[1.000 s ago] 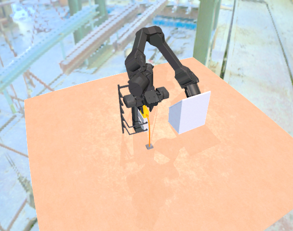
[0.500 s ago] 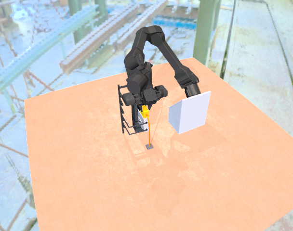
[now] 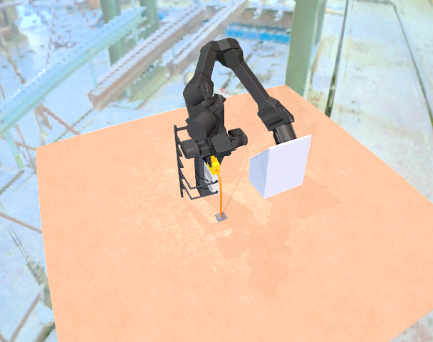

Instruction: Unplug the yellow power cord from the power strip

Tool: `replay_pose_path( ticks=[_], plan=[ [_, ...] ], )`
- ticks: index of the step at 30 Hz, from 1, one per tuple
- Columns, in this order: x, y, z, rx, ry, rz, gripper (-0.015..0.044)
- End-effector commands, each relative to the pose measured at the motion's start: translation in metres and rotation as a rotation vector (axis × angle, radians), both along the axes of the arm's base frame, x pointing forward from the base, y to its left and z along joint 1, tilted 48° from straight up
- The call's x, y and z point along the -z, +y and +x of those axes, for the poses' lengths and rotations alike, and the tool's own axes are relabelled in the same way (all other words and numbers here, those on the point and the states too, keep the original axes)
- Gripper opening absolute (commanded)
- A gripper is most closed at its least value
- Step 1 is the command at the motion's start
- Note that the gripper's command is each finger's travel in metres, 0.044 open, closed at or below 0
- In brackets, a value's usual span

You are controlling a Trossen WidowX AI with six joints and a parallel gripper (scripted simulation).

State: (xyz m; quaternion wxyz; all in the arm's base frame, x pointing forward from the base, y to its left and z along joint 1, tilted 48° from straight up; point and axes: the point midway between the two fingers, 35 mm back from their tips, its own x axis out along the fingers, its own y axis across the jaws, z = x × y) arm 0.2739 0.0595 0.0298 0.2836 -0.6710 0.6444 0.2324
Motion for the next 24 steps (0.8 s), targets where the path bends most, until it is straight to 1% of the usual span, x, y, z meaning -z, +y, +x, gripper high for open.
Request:
replay_pose_path(
  ticks=[1,5,24],
  plan=[
    [0.000,0.000,0.000,0.001,-0.001,0.001,0.0022],
    [0.000,0.001,0.000,0.001,-0.001,0.001,0.0000],
    [0.019,0.021,0.004,-0.002,-0.001,0.003,0.0000]
  ],
)
